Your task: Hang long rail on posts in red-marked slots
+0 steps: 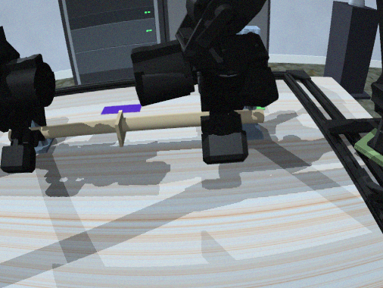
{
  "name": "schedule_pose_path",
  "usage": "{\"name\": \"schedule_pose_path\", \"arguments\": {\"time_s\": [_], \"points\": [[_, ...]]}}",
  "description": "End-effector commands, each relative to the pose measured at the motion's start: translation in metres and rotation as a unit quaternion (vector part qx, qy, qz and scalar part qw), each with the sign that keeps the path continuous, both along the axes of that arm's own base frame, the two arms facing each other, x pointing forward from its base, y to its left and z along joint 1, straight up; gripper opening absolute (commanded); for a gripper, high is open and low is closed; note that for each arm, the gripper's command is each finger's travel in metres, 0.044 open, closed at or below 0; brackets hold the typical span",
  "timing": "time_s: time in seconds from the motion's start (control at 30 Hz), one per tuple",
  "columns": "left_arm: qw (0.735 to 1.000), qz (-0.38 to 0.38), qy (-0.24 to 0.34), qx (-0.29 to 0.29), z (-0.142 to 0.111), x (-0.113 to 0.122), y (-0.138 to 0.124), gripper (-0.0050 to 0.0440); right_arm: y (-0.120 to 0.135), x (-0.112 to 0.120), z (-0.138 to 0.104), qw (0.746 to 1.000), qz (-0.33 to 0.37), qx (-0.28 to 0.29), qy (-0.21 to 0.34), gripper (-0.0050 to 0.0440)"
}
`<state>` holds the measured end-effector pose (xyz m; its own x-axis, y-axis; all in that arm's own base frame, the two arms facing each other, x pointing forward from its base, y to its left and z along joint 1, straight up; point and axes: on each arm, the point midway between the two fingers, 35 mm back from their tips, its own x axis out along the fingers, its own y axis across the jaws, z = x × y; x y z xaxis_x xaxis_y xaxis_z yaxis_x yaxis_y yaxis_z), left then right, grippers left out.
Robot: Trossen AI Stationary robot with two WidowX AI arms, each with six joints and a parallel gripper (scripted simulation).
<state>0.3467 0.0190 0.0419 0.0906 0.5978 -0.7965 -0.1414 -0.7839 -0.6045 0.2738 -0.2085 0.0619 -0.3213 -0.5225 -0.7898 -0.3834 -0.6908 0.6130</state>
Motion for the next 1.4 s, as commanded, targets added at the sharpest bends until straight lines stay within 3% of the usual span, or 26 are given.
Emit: {"name": "schedule_pose_path", "arguments": {"time_s": [0.0, 0.7, 1.37], "points": [[1.000, -0.004, -0.002, 0.005, 0.021, 0.000, 0.002, 0.0000, 0.000, 0.002, 0.021, 1.000, 0.007, -0.003, -0.004, 0.0000], [1.000, -0.003, -0.001, 0.003, 0.091, -0.001, 0.001, 0.0000, 0.001, 0.001, 0.091, 1.000, 0.007, 0.000, -0.005, 0.0000], [1.000, -0.003, -0.001, 0.003, 0.098, -0.001, 0.002, 0.0000, 0.002, 0.002, 0.099, 1.000, 0.007, 0.000, -0.005, 0.0000]]}}
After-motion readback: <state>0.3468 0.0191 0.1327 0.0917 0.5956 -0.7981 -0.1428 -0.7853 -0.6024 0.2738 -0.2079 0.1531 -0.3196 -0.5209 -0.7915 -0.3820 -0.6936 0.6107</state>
